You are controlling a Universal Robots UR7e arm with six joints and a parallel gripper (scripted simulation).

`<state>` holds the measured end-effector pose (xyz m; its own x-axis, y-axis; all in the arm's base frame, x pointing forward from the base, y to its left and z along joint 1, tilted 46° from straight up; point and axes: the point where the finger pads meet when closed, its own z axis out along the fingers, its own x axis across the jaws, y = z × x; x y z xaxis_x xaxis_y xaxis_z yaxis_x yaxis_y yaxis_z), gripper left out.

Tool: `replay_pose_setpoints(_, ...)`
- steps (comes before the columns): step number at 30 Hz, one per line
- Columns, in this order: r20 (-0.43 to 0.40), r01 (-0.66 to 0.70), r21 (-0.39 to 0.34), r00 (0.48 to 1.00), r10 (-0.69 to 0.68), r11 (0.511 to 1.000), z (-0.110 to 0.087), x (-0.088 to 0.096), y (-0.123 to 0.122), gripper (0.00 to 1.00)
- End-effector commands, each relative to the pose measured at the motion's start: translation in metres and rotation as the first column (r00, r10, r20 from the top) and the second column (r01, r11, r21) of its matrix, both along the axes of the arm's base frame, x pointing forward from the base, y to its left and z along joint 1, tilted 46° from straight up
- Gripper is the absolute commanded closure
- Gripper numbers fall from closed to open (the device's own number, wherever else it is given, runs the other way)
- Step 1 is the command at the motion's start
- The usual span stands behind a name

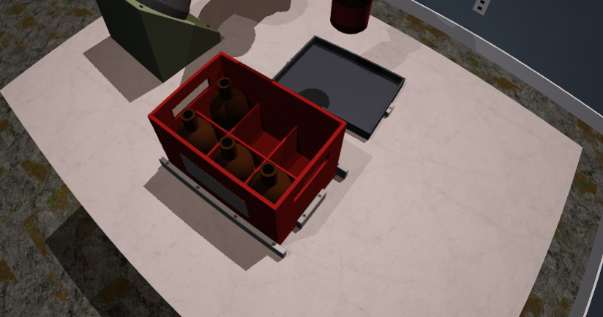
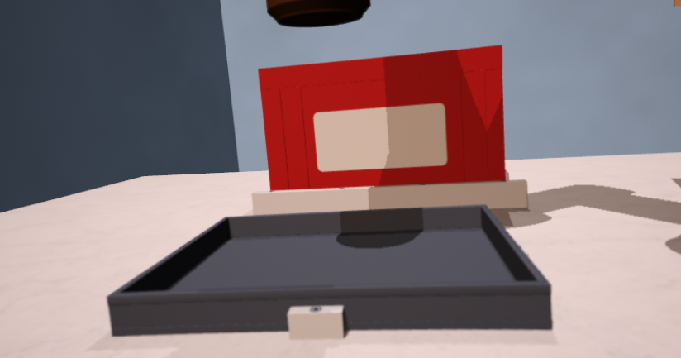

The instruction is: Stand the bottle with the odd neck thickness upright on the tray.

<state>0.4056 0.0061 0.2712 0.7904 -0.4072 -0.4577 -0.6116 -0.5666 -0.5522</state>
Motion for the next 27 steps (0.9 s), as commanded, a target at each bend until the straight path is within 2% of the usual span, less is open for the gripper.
replay_pose_setpoints(1,0.001,0.001,0.000,1.000,-0.001,1.000,0.0001,0.0002,-0.0004,1.00)
replay_pose_setpoints(27,0.001,0.001,0.000,1.000,-0.001,1.000,-0.0022,0.0001,0.0020,1.00)
